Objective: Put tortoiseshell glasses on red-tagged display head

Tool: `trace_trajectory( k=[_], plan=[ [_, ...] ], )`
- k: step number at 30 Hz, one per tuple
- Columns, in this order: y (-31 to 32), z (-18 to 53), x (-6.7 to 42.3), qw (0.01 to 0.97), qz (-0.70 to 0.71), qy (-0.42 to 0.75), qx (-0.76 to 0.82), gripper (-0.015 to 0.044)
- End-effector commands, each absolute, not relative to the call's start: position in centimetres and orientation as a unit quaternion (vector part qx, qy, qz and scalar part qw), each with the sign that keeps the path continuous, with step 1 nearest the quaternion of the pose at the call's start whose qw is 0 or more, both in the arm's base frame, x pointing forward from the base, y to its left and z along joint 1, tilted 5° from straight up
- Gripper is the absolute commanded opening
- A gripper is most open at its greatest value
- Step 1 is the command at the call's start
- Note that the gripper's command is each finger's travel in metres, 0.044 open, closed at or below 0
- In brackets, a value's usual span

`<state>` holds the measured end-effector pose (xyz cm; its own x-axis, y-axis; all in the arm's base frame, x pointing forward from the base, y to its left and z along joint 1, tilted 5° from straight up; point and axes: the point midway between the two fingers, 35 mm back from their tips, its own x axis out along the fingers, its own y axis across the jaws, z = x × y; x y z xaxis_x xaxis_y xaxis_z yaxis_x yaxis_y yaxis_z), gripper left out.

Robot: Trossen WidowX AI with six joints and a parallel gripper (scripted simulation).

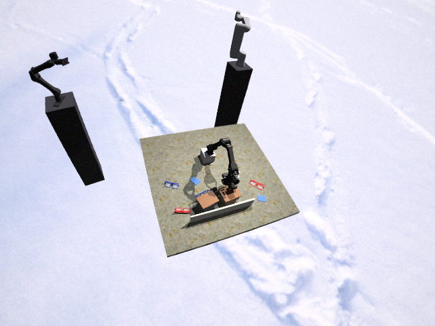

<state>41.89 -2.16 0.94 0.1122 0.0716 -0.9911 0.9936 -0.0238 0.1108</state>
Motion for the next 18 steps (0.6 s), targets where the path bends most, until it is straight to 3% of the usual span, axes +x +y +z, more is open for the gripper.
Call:
trace_trajectory(
  k=[1, 10, 18],
  plan=[
    [-2.2, 1.9, 42.1, 0.498, -0.462, 0.491, 0.545, 0.0107],
    [-2.3, 4.0, 41.9, 0.481, -0.477, 0.508, 0.531, 0.0107],
    [-2.3, 4.6, 38.3, 0.480, -0.478, 0.509, 0.531, 0.0107]
  ],
)
